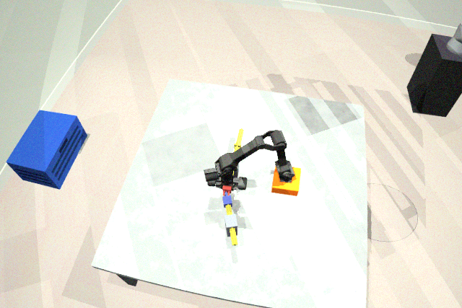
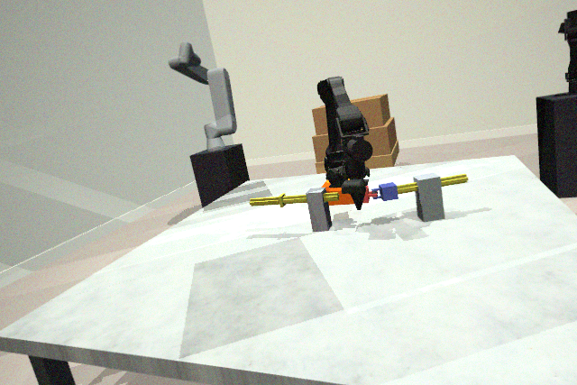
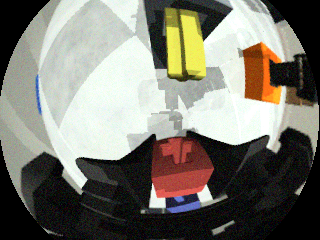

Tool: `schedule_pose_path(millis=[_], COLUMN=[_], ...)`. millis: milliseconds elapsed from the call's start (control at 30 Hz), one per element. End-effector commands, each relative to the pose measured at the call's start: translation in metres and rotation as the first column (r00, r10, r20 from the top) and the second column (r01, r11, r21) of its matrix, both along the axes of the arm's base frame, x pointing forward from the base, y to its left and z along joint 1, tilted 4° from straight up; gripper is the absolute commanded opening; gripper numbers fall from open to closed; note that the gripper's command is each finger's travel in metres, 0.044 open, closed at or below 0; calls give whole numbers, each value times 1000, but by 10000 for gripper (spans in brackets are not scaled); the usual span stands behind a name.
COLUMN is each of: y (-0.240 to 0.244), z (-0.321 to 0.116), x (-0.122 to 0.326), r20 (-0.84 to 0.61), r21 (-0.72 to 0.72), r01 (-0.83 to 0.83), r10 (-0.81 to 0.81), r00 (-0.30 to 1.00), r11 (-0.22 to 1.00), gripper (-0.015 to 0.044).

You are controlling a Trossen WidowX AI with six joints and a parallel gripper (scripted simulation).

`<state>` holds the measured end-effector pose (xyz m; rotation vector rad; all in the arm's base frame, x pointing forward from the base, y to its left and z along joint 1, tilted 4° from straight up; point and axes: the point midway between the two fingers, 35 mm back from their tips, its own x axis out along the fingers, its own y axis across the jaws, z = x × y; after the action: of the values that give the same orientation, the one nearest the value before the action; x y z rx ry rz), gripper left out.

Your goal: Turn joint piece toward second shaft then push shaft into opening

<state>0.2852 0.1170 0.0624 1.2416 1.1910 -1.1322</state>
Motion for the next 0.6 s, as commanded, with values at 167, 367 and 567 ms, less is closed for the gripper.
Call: schedule_pose_path(millis=[167, 367, 567], y=[0, 0, 0], z=[0, 0, 0], x=[0, 0, 0], r20=[0, 0, 0], r21=[0, 0, 0], r01=[0, 0, 0], r10=[0, 0, 0], r00=[1000, 1000, 1000], r11=[1000, 1000, 1000], gripper=[147, 121, 0])
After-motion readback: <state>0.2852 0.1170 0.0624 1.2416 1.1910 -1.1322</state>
